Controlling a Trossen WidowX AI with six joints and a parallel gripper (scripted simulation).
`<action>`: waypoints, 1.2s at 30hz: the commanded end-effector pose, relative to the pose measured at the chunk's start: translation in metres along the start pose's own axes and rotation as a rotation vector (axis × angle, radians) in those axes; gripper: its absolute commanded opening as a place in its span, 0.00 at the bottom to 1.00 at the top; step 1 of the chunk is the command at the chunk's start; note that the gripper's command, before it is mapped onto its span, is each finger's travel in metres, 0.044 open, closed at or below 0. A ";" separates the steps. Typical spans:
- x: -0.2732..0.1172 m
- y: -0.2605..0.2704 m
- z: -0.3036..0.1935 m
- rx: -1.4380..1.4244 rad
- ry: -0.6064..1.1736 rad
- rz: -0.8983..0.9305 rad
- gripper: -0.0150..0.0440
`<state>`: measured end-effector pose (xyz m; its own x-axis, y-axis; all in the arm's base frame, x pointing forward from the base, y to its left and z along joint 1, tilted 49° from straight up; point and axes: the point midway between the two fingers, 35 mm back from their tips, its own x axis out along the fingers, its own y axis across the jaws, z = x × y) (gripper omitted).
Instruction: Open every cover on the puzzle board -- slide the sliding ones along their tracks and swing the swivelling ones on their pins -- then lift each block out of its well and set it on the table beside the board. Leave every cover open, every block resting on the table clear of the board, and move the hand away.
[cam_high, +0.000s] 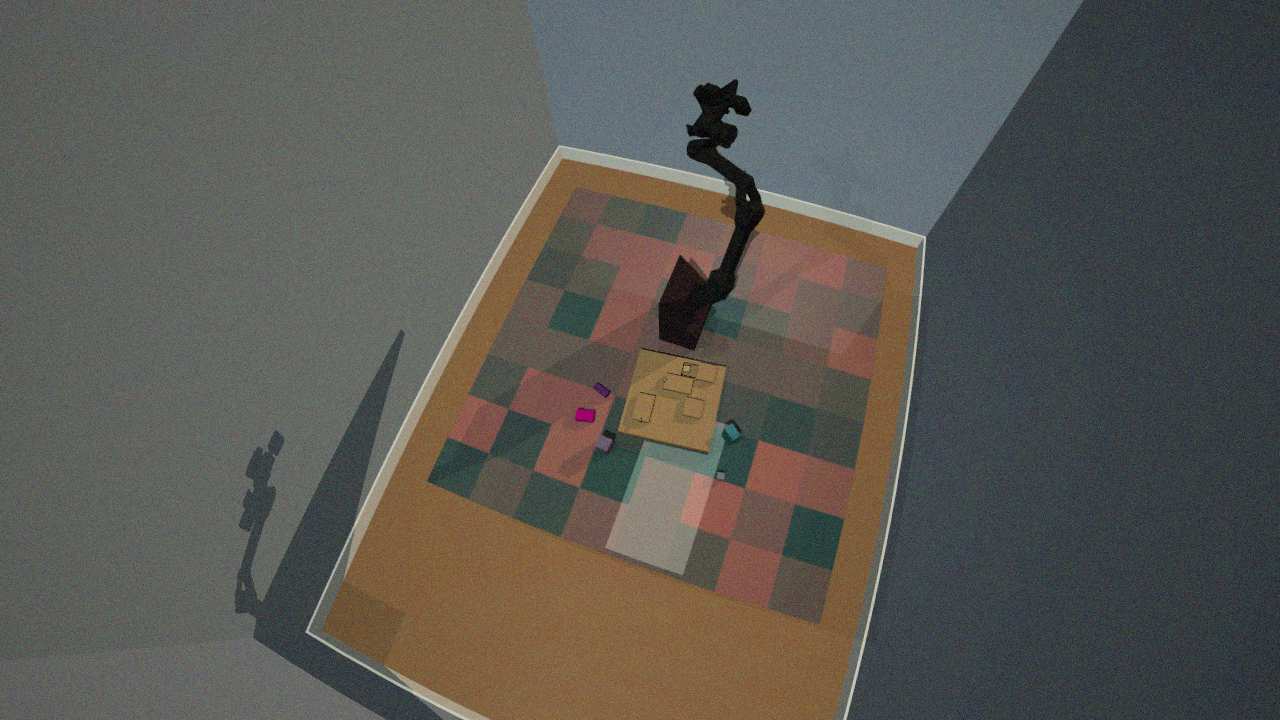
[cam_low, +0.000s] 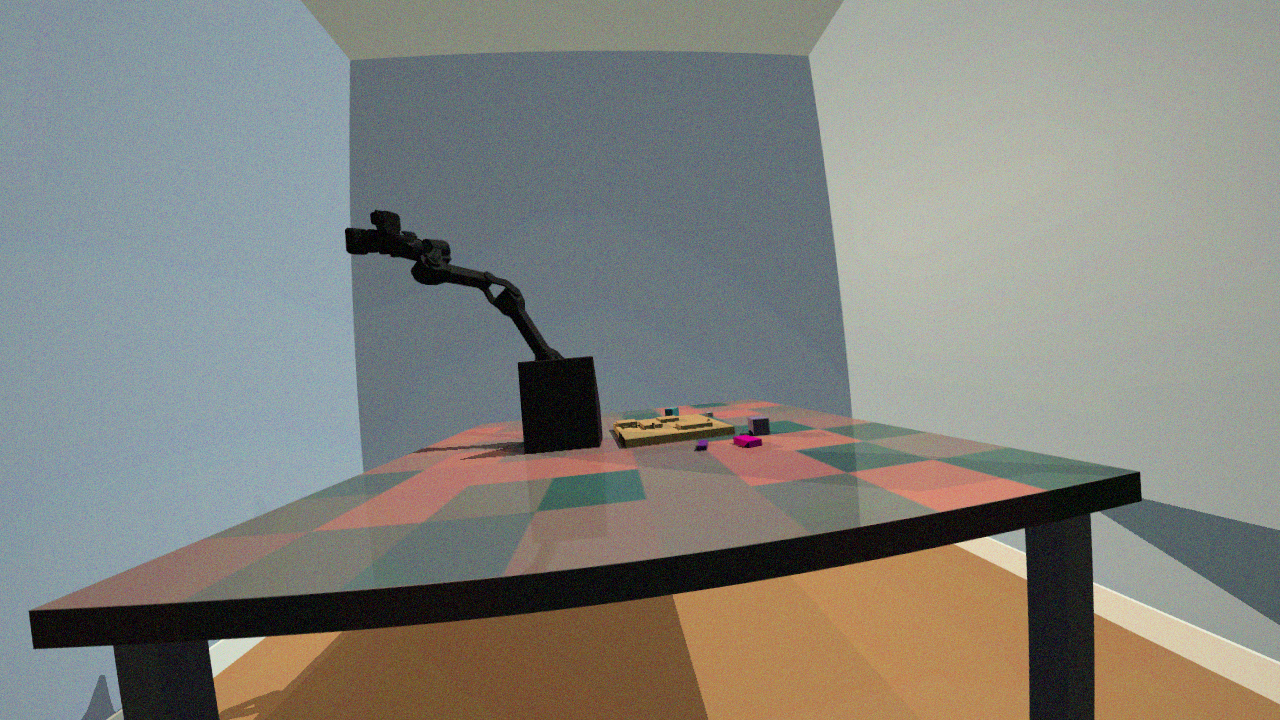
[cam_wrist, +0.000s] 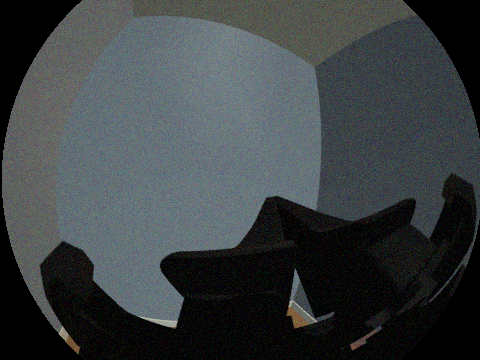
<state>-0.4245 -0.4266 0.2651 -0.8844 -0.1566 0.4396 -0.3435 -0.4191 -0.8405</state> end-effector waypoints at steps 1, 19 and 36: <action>-0.011 -0.002 0.020 0.017 -0.050 0.025 0.25; -0.064 0.011 0.093 0.065 -0.250 0.171 0.25; -0.124 0.013 0.150 0.116 -0.399 0.294 0.25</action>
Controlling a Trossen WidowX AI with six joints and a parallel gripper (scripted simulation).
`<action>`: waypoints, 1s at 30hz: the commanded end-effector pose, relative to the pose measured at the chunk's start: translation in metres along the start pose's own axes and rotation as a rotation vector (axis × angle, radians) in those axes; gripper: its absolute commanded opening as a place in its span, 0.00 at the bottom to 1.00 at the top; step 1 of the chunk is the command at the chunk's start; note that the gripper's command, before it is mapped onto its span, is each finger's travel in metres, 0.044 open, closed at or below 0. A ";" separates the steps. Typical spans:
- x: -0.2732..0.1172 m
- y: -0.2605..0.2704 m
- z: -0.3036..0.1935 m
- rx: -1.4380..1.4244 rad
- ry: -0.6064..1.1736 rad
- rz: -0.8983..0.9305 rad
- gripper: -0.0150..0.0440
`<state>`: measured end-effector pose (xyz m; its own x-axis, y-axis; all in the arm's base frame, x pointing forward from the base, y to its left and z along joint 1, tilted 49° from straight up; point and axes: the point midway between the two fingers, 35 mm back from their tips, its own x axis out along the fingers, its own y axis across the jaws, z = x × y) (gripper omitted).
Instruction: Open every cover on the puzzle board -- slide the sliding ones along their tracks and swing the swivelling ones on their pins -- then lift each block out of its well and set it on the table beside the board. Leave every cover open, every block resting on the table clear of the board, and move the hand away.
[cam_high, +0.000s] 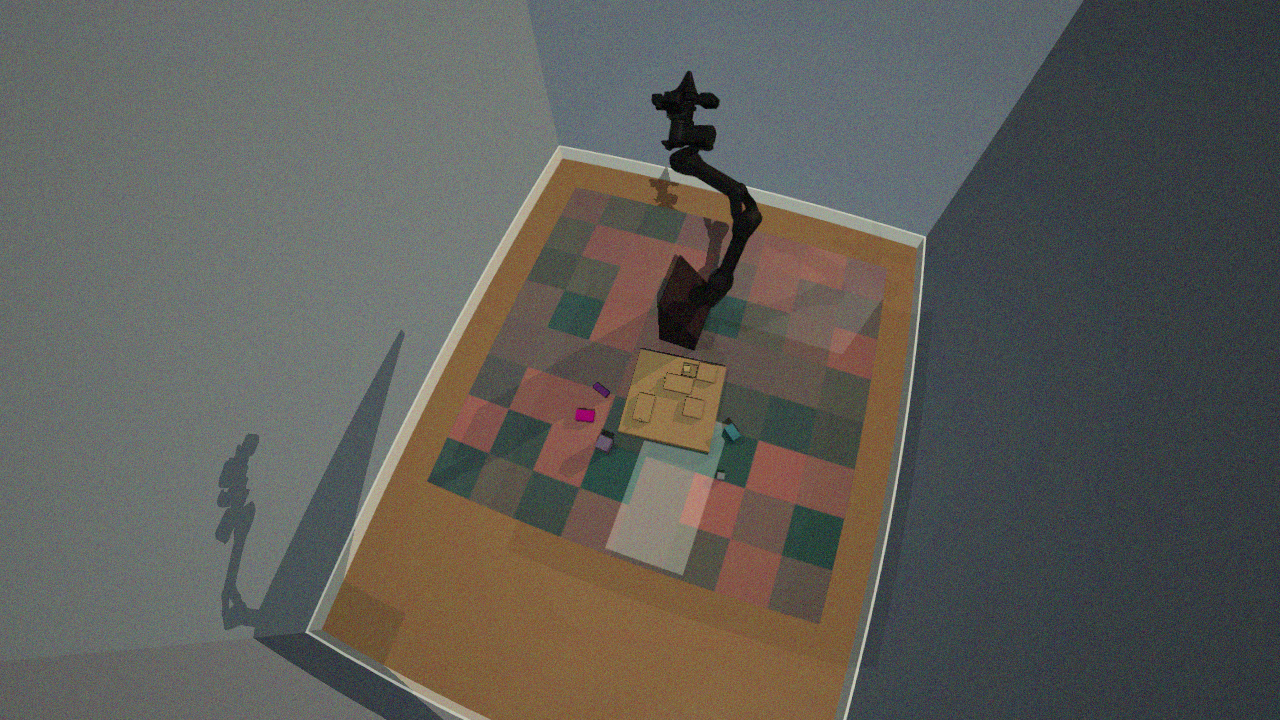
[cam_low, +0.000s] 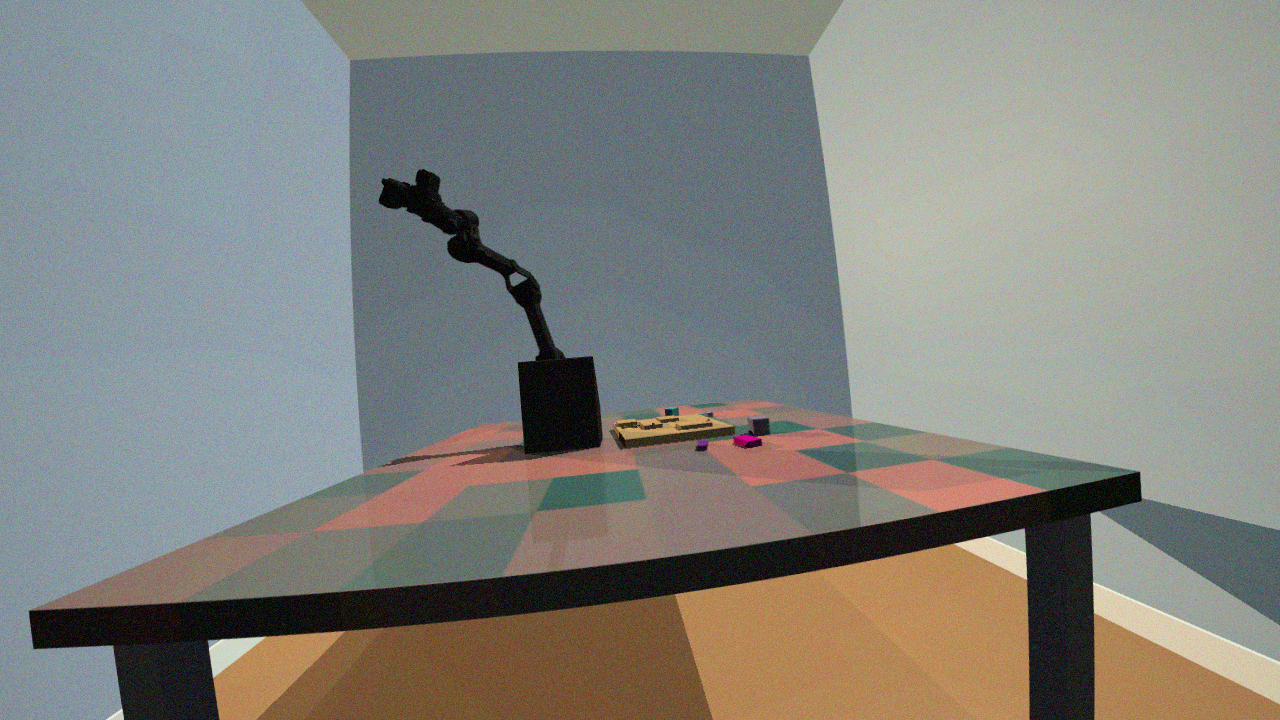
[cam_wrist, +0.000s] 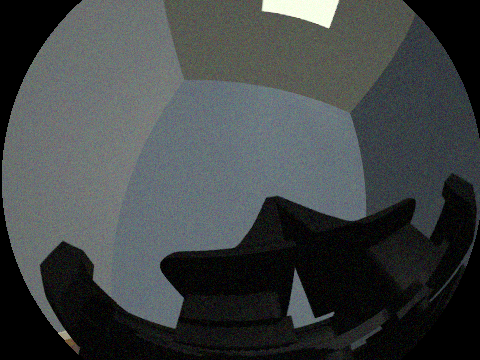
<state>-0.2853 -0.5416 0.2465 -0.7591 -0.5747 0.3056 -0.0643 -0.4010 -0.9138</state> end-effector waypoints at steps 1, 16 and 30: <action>-0.009 0.002 0.017 0.016 -0.041 0.029 0.25; -0.048 0.023 0.076 0.064 -0.160 0.153 0.25; -0.091 0.043 0.126 0.089 -0.282 0.290 0.25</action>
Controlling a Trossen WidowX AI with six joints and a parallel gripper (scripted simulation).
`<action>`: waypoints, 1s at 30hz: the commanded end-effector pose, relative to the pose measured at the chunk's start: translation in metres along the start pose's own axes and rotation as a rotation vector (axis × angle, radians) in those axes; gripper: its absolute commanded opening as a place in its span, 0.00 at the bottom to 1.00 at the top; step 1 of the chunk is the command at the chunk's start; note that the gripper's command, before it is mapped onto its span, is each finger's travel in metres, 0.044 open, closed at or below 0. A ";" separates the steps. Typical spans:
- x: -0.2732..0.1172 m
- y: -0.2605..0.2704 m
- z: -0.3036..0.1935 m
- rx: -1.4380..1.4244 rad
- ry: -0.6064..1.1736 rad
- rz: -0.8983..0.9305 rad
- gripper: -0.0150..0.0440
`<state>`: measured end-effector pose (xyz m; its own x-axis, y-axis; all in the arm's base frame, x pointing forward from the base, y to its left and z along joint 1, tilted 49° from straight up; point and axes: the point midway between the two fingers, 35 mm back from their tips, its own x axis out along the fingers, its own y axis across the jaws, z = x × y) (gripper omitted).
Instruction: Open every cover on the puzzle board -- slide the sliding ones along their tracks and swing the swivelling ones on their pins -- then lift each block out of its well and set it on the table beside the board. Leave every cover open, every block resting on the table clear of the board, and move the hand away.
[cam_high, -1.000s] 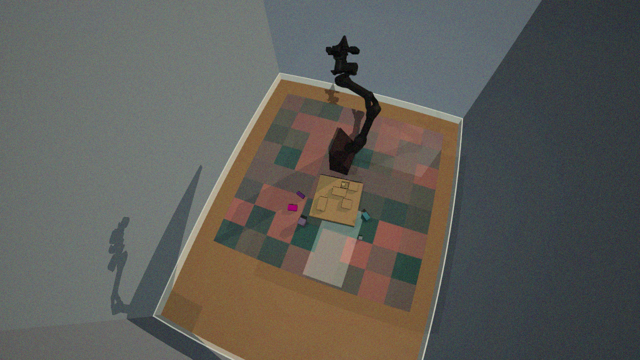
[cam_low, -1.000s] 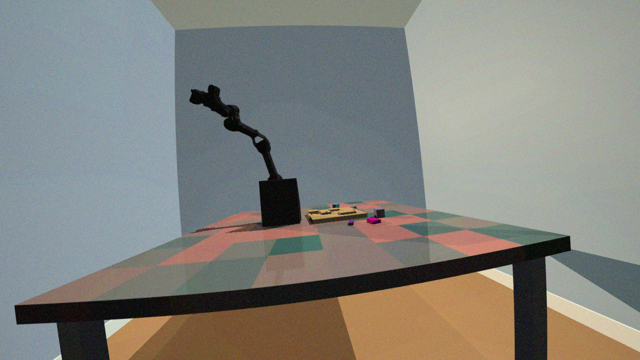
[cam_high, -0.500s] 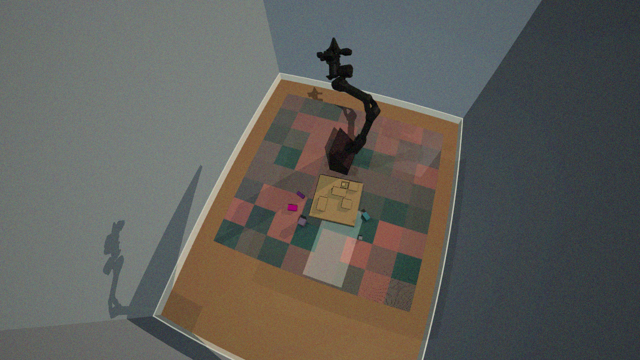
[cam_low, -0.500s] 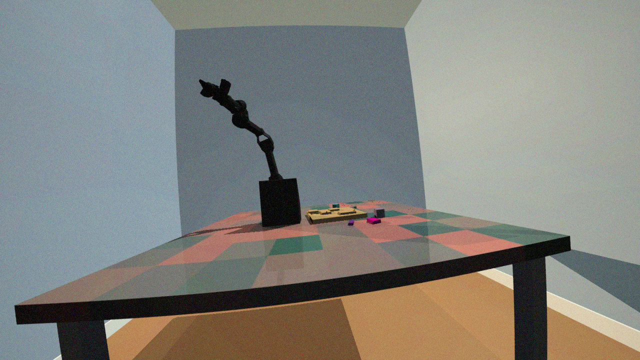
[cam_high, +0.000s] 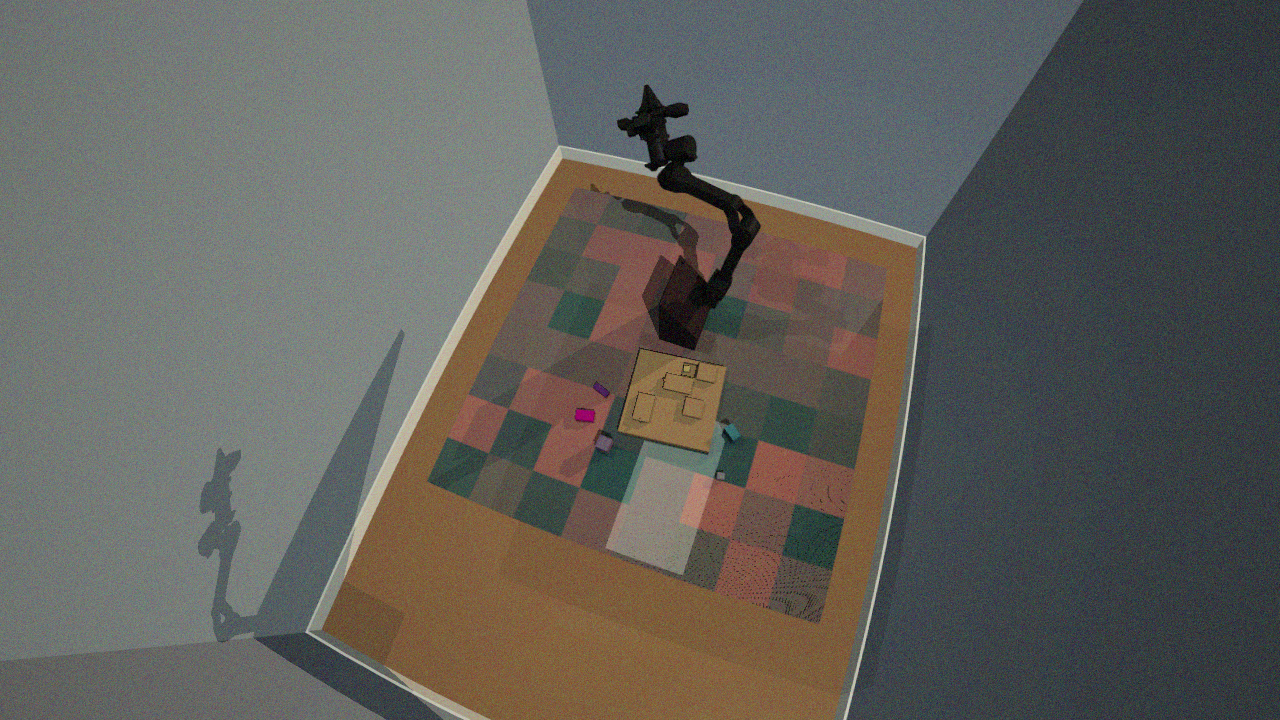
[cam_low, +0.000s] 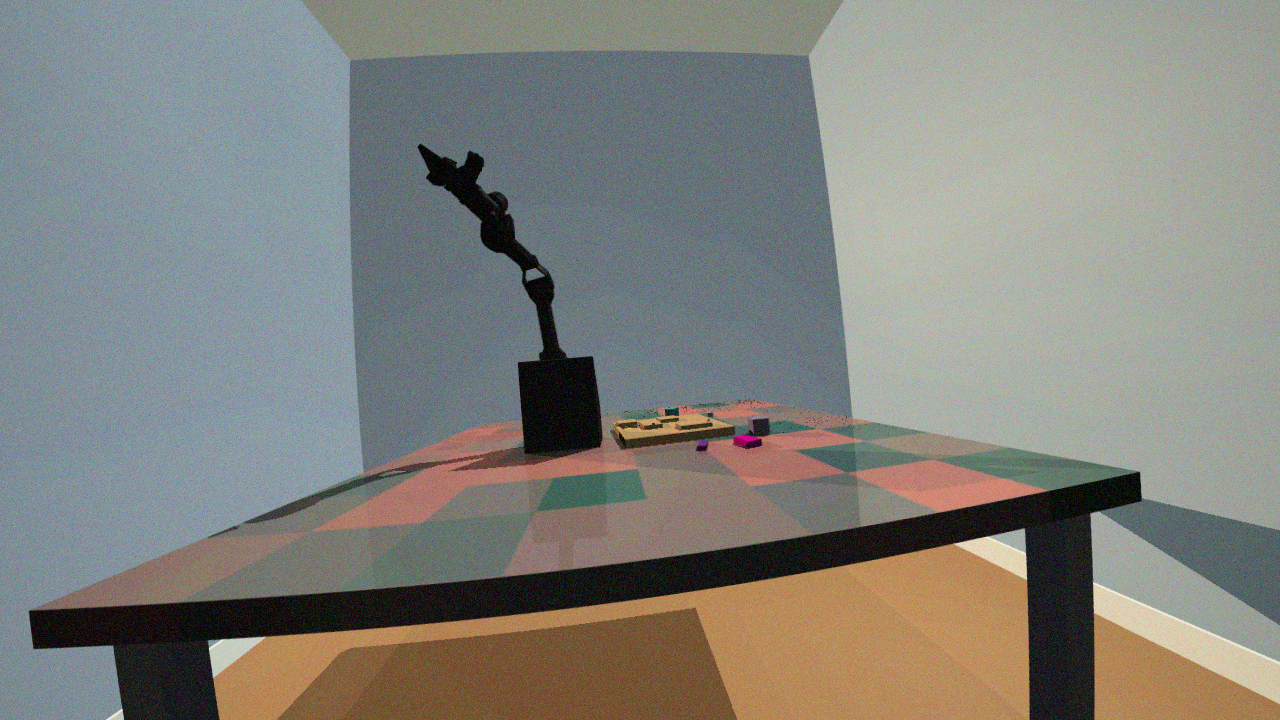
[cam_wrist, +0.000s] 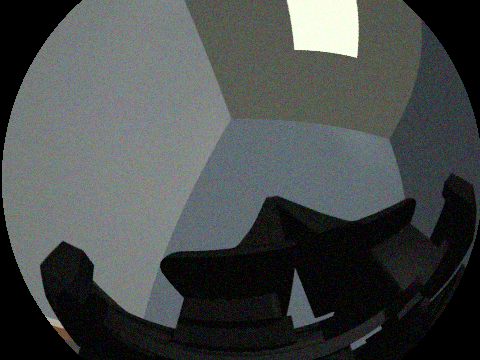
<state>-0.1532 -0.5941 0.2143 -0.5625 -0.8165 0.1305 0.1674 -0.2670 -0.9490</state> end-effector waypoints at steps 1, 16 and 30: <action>-0.009 0.007 0.018 0.012 -0.044 0.041 0.25; -0.048 0.043 0.081 0.038 -0.198 0.205 0.25; -0.094 0.073 0.133 0.059 -0.334 0.364 0.25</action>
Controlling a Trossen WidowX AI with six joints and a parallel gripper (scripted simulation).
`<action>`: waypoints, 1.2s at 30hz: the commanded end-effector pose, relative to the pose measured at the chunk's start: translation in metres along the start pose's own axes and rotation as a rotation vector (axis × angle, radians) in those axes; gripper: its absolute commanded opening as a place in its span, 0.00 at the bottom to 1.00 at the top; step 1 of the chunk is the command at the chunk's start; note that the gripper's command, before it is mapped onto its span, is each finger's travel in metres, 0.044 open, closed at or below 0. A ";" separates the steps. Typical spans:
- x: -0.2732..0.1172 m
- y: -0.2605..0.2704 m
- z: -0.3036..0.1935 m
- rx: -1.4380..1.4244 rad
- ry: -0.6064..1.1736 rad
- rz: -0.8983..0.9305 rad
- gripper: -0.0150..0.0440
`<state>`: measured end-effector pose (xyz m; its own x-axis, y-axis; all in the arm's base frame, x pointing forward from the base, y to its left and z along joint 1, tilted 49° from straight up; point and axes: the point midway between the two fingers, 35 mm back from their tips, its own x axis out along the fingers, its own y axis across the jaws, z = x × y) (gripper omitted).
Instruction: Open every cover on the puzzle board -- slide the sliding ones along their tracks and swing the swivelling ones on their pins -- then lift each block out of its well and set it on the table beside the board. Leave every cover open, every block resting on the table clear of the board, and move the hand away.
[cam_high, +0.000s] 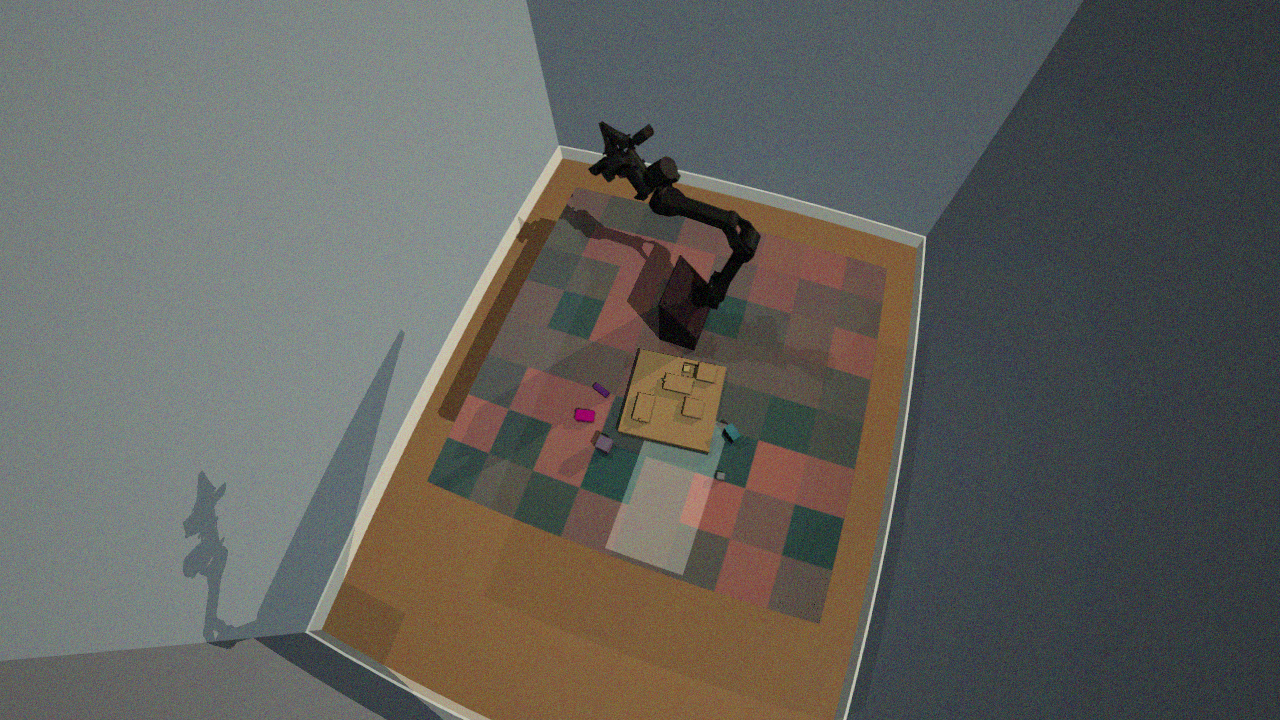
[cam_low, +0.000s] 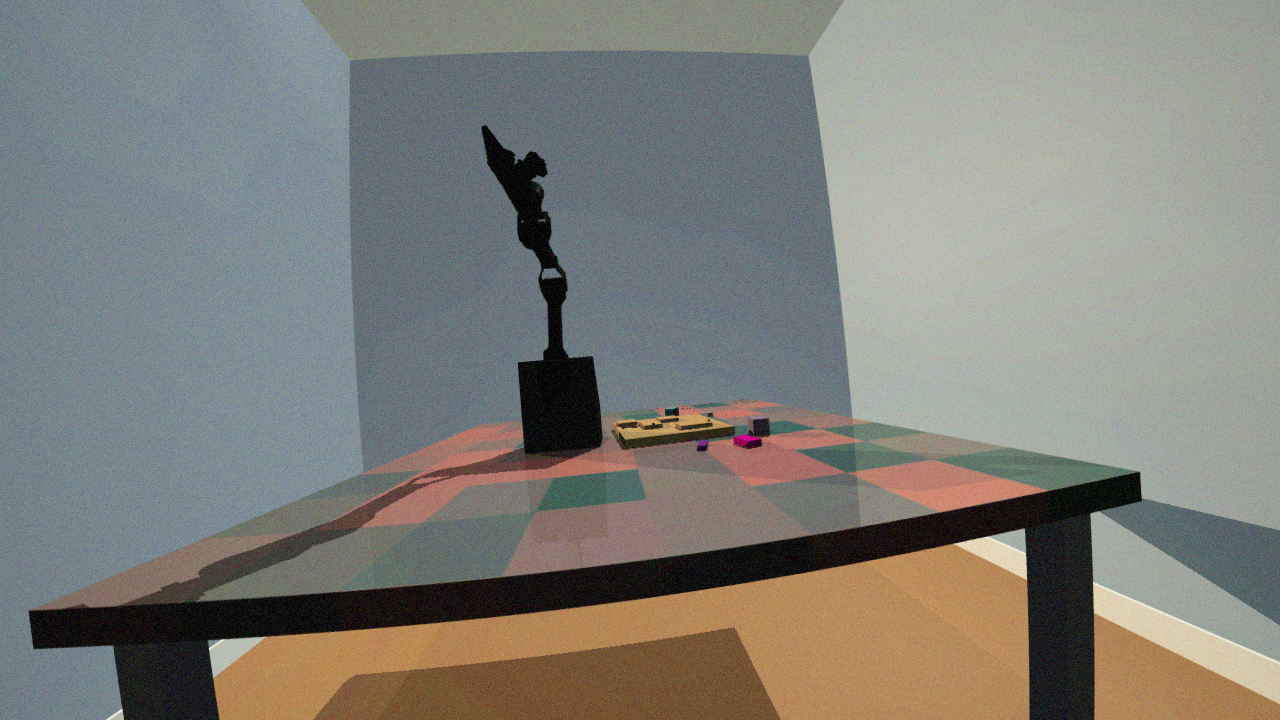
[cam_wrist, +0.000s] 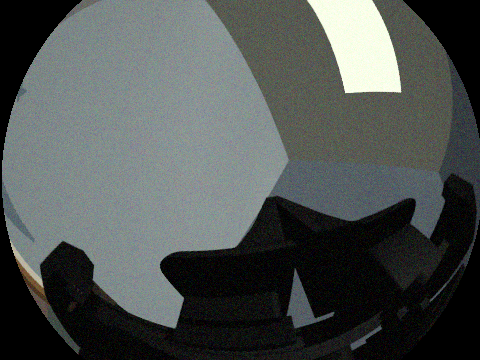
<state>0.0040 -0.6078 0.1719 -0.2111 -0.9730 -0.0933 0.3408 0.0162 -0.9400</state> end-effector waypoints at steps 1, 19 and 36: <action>-0.008 0.010 0.018 0.012 -0.041 0.043 0.25; -0.049 0.063 0.091 0.049 -0.199 0.251 0.25; -0.104 0.111 0.148 0.072 -0.324 0.465 0.25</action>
<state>0.1867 -0.5486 0.1272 0.2287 -0.9061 -0.3559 0.3963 0.4206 -0.8161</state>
